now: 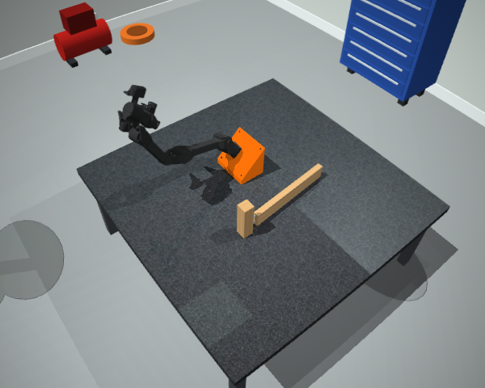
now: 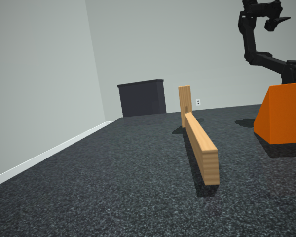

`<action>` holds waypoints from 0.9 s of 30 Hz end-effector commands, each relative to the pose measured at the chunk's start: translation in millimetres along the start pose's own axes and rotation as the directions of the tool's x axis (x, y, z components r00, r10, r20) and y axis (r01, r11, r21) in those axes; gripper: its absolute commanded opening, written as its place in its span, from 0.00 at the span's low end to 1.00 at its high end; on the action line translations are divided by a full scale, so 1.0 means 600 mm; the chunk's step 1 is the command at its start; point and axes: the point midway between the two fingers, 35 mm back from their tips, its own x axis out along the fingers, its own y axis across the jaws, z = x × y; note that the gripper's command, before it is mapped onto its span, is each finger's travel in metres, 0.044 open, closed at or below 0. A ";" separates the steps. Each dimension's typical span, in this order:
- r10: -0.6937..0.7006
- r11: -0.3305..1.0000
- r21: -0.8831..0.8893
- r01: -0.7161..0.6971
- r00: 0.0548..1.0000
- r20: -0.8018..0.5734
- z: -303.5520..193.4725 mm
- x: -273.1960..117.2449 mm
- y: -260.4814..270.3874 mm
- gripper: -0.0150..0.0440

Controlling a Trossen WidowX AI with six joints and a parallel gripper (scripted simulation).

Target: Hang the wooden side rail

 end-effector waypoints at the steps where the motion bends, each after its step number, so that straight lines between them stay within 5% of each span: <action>1: 0.009 1.000 0.002 -0.009 1.000 0.003 0.001 0.000 0.004 0.98; 6: 0.248 0.966 0.056 -0.253 0.965 0.085 0.044 -0.006 0.116 1.00; 12: 0.540 0.818 0.096 -0.567 0.815 0.212 0.115 -0.056 0.255 1.00; 20: 0.798 0.472 0.079 -0.878 0.464 0.384 0.226 -0.186 0.392 1.00; 27: 0.866 0.105 -0.022 -0.994 0.080 0.494 0.311 -0.335 0.438 1.00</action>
